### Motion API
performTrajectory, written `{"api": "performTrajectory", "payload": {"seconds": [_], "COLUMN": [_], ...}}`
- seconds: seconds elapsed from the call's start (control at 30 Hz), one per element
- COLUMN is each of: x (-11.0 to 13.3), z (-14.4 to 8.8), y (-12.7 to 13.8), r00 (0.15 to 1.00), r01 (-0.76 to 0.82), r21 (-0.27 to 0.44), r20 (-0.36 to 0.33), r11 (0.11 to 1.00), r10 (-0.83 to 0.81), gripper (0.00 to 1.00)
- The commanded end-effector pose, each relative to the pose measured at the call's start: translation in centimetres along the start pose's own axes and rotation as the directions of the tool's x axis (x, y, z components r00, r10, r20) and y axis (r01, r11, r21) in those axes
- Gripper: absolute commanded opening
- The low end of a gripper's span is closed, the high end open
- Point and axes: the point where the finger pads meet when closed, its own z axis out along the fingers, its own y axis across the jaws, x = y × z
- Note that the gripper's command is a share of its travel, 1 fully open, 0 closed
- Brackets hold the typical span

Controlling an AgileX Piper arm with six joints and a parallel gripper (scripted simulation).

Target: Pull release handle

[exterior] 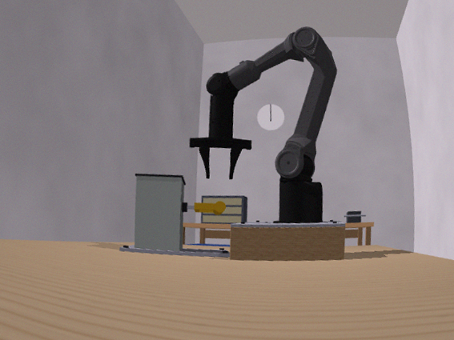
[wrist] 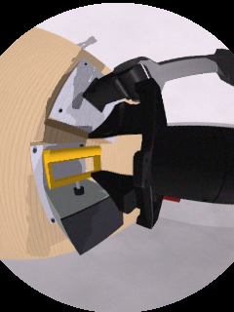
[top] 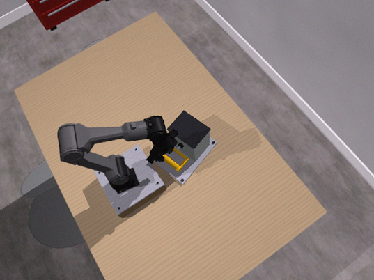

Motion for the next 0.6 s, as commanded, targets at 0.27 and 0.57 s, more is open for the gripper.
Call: {"api": "performTrajectory", "payload": {"seconds": [0.27, 0.57], "x": [0.05, 0.07], "z": [0.08, 0.51], "y": [-0.04, -0.05], "r00": [1.000, 1.000], "r01": [0.000, 0.000], "r21": [-0.001, 0.002], "r20": [-0.001, -0.003], "r11": [1.000, 1.000], "r10": [0.000, 0.000], "gripper": [0.67, 0.67]}}
